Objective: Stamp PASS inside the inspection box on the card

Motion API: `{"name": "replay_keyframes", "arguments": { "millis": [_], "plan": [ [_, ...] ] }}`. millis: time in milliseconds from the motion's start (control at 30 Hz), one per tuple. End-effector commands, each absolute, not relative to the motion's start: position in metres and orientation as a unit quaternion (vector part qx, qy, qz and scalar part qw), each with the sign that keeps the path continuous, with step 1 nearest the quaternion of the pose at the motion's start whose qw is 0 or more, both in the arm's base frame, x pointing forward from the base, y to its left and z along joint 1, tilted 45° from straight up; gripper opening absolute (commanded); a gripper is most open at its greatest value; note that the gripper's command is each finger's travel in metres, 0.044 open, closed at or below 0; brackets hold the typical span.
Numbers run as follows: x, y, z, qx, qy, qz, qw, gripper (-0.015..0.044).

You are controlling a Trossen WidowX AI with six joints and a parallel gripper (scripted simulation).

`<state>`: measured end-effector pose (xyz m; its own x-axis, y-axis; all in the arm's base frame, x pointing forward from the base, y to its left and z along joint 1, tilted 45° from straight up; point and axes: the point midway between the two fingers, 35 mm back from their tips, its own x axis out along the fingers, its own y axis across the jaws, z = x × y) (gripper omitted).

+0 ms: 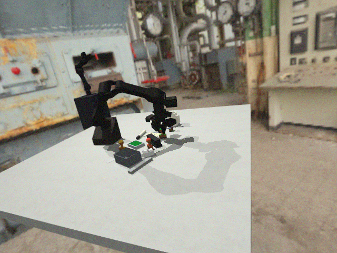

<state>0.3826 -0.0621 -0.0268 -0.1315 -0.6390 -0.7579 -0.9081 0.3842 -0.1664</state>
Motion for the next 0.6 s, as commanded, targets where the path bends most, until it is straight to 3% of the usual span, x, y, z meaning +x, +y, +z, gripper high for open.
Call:
{"name": "replay_keyframes", "arguments": {
  "millis": [0, 300, 567],
  "plan": [
    [0.383, -0.062, -0.027, -0.528, 0.733, 0.171, 0.394, 0.0026],
    [0.383, -0.062, -0.027, -0.528, 0.733, 0.171, 0.394, 0.0258],
    [0.390, -0.008, 0.026, -0.527, 0.732, 0.173, 0.395, 0.0258]
  ]
}}
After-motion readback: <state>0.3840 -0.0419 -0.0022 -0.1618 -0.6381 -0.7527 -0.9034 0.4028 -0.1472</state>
